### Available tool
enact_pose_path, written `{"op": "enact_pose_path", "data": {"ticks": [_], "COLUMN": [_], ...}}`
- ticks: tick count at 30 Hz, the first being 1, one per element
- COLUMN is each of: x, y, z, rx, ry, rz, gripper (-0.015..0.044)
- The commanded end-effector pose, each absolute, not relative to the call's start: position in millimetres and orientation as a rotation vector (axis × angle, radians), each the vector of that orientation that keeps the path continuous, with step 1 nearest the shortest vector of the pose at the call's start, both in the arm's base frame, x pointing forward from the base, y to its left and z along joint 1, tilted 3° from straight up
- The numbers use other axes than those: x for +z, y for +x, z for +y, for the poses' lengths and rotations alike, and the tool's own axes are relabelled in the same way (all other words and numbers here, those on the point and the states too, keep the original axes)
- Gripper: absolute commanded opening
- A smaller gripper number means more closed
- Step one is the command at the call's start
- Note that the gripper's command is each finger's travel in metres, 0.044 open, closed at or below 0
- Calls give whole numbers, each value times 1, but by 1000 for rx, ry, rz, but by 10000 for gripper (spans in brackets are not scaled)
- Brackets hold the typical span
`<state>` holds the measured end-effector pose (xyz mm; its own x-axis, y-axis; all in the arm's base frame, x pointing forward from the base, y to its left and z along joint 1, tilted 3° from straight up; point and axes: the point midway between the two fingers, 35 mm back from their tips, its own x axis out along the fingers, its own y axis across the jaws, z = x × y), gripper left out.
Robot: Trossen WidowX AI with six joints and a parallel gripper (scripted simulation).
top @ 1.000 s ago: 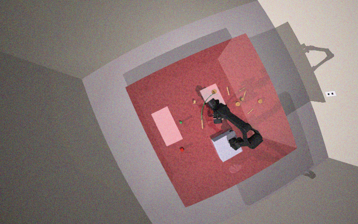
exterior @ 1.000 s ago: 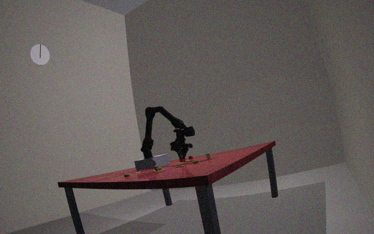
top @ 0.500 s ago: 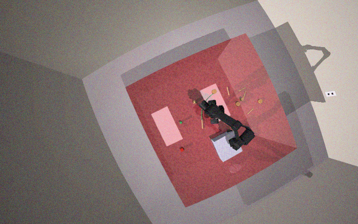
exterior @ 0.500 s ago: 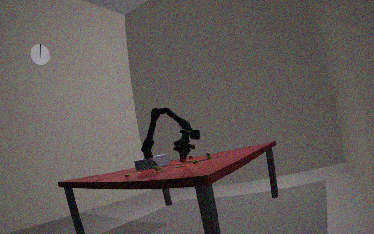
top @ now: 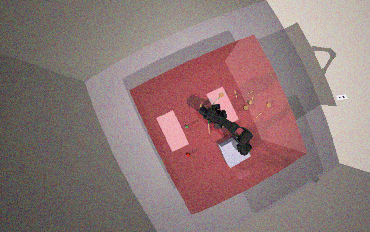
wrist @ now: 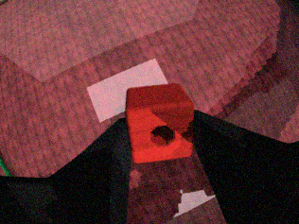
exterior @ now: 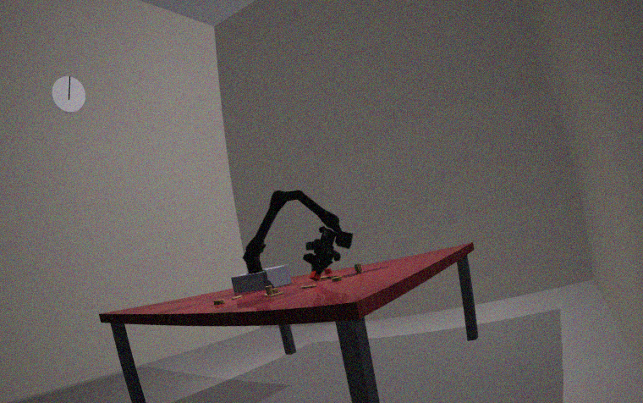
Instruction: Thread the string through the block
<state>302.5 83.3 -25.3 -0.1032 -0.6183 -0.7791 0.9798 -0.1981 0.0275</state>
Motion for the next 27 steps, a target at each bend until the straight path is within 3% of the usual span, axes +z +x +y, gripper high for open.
{"op": "enact_pose_path", "data": {"ticks": [1, 17, 27], "x": [-30, -37, -34], "y": [303, 305, 305], "z": [86, 98, 96], "rx": [-1639, -1703, -1698], "ry": [748, 540, 581], "rz": [577, 408, 436], "gripper": [0, 0, 244]}}
